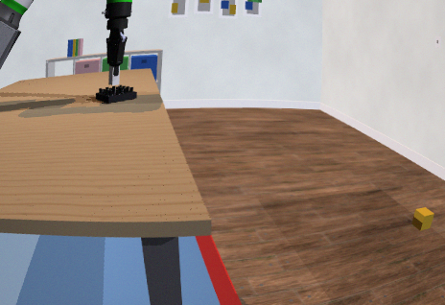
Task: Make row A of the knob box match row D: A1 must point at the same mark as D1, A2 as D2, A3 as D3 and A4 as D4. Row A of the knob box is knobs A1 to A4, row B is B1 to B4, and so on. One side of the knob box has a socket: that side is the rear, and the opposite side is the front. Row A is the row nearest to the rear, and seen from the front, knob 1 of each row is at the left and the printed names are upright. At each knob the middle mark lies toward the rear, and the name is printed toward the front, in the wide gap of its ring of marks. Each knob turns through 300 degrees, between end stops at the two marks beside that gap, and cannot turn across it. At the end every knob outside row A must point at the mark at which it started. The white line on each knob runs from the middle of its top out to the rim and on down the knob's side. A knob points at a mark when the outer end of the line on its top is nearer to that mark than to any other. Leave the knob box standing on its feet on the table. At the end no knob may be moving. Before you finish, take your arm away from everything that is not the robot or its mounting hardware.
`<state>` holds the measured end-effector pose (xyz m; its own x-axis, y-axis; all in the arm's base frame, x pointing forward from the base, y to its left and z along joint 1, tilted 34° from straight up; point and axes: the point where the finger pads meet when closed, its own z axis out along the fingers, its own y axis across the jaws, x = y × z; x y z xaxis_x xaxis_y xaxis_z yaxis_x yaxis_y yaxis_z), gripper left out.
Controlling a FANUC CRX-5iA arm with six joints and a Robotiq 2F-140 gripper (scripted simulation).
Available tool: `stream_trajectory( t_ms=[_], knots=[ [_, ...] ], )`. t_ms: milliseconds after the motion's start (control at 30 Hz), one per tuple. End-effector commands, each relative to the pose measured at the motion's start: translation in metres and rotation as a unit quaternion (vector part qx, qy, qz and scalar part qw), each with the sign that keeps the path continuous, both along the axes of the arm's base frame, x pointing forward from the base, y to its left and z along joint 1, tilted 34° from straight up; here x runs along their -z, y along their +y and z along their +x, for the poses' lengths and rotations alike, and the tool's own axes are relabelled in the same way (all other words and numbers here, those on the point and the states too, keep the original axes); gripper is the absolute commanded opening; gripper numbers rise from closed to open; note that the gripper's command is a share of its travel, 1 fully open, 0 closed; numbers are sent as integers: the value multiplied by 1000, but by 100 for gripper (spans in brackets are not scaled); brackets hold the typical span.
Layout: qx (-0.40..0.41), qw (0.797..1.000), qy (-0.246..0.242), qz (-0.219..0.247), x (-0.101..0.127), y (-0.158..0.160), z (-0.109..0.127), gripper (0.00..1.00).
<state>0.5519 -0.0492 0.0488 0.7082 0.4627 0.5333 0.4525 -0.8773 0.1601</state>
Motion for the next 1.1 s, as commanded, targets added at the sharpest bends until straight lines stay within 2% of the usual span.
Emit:
stream_trajectory(
  t_ms=[0,1067],
  knots=[
    [0,1000,0,0,0,0,0,12],
    [0,1000,0,0,11,2,8,12]
  ],
)
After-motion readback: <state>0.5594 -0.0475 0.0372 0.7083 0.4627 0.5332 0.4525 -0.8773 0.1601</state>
